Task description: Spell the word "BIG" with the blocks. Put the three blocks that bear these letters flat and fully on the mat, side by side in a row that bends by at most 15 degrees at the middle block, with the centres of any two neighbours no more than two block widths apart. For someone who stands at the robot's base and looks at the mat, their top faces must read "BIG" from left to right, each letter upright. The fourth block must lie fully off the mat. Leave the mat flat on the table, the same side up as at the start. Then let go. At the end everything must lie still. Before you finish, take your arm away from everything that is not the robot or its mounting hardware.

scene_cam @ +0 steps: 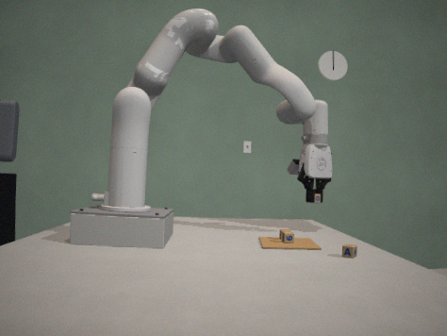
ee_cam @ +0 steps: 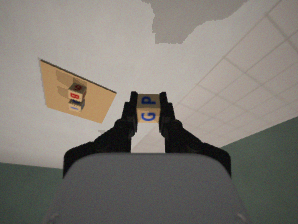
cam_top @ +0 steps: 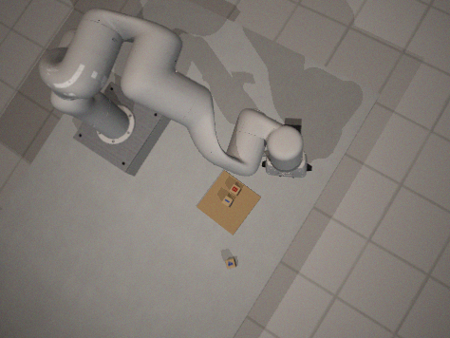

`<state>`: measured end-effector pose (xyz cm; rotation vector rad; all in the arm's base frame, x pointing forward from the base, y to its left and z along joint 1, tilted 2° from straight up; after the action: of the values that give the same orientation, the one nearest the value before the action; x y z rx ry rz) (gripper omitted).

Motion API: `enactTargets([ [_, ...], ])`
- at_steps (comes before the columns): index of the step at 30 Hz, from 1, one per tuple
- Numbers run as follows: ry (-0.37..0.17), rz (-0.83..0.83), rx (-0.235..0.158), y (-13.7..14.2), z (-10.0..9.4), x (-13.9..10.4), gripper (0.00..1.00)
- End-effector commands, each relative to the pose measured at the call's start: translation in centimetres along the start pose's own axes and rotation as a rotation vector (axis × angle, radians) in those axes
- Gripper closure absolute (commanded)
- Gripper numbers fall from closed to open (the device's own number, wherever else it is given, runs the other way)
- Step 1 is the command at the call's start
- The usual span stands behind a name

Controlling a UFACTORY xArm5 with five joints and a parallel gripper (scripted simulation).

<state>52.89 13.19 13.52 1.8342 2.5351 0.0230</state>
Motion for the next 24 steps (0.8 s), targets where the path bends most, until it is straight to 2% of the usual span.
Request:
enactTargets([
  [1, 0.000, 0.000, -0.001, 0.0, -0.5, 0.0, 0.79],
  [19, 0.000, -0.067, -0.001, -0.3, -0.5, -0.5, 0.79],
  [24, -0.001, -0.199, -0.001, -1.0, -0.6, -1.5, 0.79],
])
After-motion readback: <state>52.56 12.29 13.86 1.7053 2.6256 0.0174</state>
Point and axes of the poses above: the point where the finger pads meet when closed, its own z axis out along the fingers, its own y axis across the jaws, x = y × z, the point moved 8 cm from there along -z, back along the fingers, and after that the axes turned 7 degrees about z, right-handed, at the moved point
